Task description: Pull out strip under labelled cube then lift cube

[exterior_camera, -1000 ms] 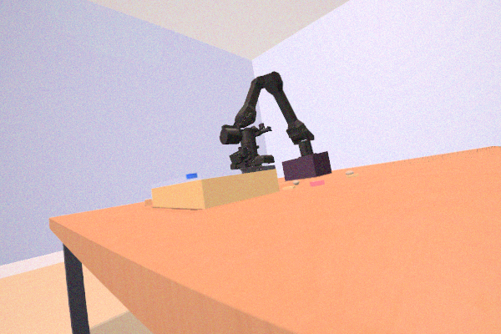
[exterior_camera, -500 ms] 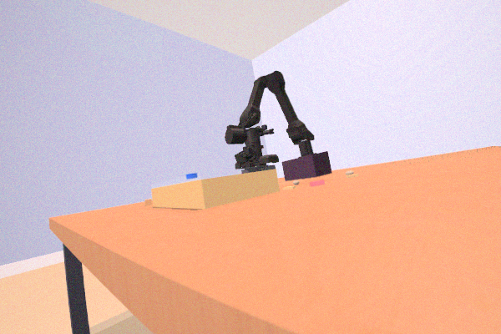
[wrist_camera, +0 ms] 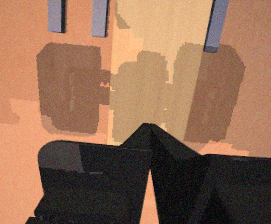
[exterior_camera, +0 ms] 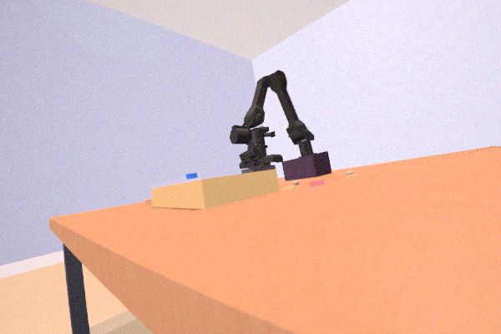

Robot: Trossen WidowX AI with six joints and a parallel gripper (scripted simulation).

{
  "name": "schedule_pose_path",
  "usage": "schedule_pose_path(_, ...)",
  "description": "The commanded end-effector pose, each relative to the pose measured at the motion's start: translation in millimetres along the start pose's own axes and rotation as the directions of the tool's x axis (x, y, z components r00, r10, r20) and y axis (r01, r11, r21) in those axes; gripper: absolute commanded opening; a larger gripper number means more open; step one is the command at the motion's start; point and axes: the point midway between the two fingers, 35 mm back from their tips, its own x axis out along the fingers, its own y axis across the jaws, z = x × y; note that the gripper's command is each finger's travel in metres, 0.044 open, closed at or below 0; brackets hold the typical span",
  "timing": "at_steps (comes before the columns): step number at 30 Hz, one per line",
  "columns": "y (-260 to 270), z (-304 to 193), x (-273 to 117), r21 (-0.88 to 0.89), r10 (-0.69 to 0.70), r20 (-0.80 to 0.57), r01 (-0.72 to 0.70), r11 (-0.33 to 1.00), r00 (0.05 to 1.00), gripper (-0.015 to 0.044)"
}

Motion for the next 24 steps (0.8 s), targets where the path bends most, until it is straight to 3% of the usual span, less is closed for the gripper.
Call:
schedule_pose_path(1,1.3,-14.8,4.6,-0.006,0.005,-0.03,-0.005,1.0,1.0,0.0)
schedule_pose_path(24,1.9,-49.0,4.1,-0.006,0.005,-0.034,-0.005,1.0,0.999,0.0)
